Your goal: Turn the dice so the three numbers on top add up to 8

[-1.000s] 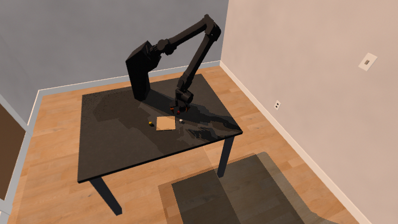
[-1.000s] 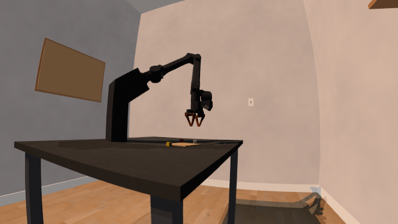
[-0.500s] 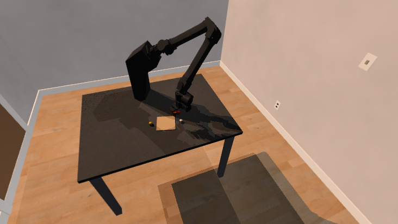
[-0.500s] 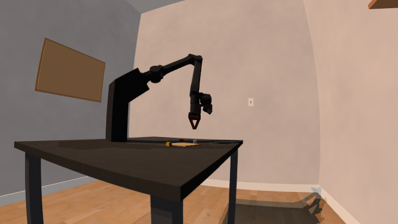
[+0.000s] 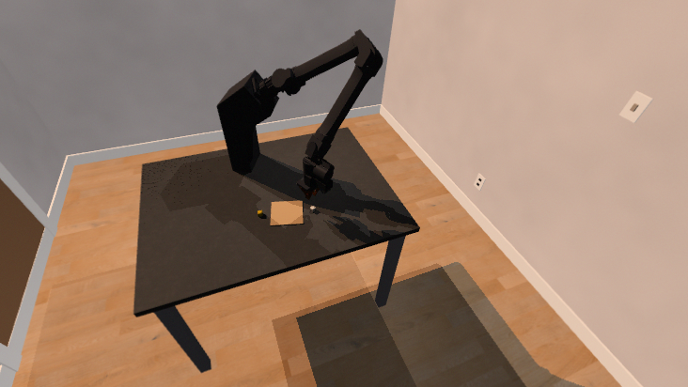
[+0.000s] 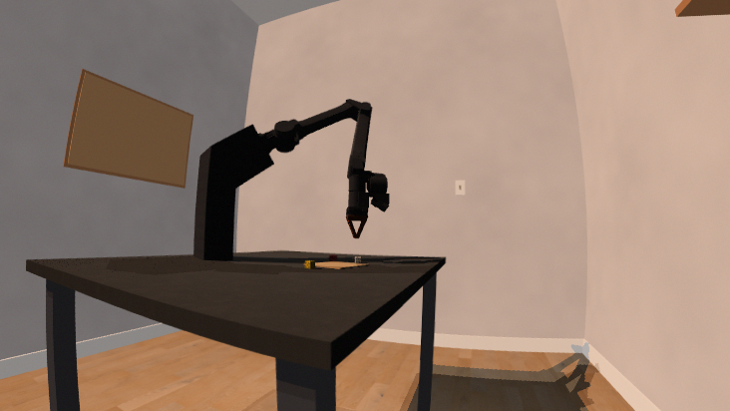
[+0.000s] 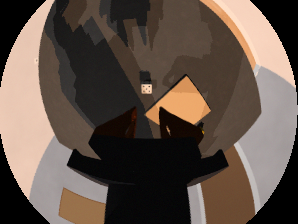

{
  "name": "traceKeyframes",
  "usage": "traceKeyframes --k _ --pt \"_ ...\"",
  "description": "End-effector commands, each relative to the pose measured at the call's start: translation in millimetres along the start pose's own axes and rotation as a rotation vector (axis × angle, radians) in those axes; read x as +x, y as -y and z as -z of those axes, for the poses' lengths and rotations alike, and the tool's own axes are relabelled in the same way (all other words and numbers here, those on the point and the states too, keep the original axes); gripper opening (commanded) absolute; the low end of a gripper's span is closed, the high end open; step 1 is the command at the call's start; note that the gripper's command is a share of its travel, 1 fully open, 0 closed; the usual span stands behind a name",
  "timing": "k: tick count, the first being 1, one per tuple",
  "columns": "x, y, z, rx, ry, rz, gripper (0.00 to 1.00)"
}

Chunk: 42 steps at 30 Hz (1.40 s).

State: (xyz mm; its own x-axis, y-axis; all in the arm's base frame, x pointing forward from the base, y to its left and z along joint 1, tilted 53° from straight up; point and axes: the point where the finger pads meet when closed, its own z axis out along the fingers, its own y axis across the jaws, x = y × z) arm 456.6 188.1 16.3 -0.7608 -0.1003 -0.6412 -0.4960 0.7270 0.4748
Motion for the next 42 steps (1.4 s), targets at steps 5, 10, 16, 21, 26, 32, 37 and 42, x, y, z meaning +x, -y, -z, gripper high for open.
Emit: traceKeyframes --k 5,10,16,21,26,32,37,42 --pt "-5 -8 -2 -0.009 0.006 0.028 0.34" --pt "-5 -8 -2 -0.009 0.006 0.028 0.34" --pt "-5 -8 -2 -0.009 0.006 0.028 0.34" --pt "-5 -8 -2 -0.009 0.006 0.028 0.34" --pt "-5 -8 -2 -0.009 0.006 0.028 0.34" --pt "-4 -6 -5 -0.008 0.005 0.024 0.34" --pt "-2 -5 -9 -0.008 0.003 0.012 0.34" --pt "-2 -5 -13 -0.007 0.003 0.009 0.34"
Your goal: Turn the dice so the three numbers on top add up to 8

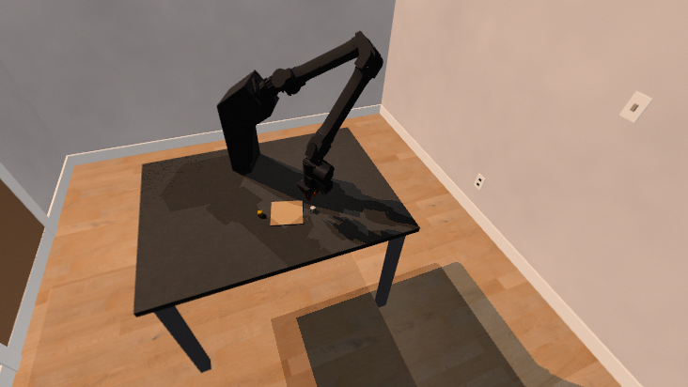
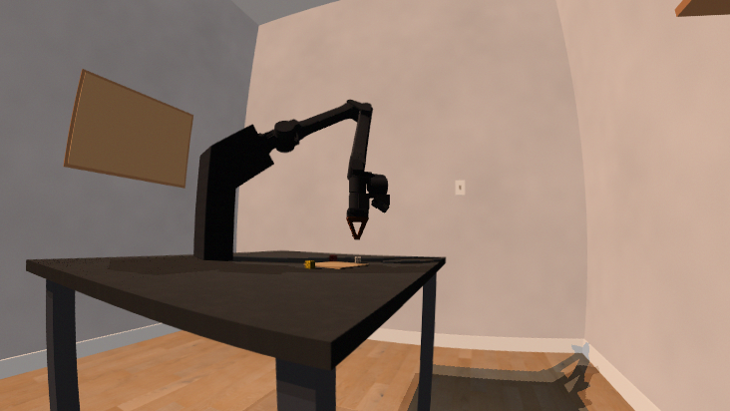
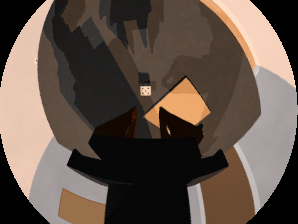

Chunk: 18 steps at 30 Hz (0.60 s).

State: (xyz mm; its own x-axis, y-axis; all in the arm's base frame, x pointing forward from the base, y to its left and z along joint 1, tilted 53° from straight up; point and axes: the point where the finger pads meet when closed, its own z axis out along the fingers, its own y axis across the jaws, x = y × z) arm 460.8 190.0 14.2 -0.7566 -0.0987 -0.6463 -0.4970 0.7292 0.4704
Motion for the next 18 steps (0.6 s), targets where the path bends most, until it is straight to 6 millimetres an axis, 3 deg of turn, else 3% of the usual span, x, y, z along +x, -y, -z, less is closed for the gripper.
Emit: traceKeyframes --k 1,18 --pt "0 -7 -9 -0.011 -0.003 0.006 0.34" --pt "0 -7 -31 -0.011 -0.003 0.005 0.34"
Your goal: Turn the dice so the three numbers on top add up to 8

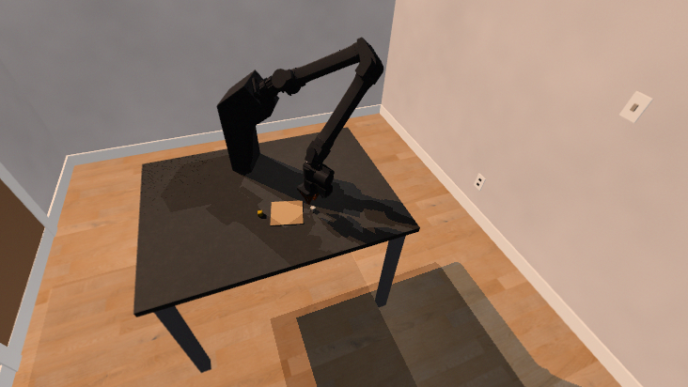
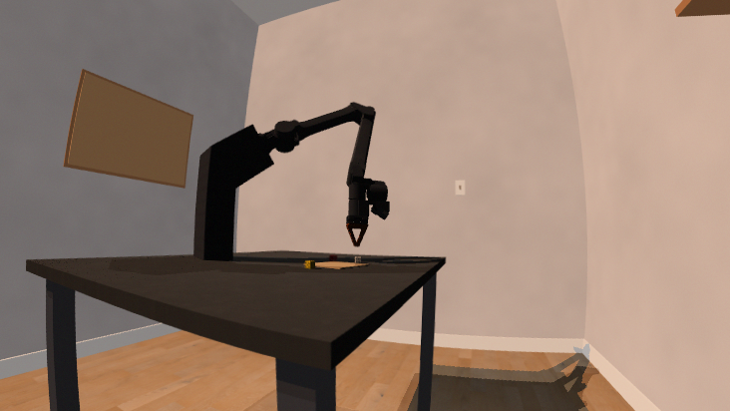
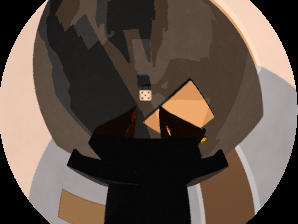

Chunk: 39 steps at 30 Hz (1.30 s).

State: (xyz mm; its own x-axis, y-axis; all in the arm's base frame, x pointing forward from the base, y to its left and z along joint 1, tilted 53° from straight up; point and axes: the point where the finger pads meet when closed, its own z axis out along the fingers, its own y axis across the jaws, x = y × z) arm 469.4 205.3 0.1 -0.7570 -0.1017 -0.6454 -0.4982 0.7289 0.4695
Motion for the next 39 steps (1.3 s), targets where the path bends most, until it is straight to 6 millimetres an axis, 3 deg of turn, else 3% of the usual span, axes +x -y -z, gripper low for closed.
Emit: traceKeyframes --k 1,16,39 --pt "-1 -7 -8 -0.011 0.0 0.004 0.34" --pt "0 -7 -27 -0.011 -0.002 0.003 0.34" --pt "0 -8 -30 -0.012 -0.002 0.007 0.34"
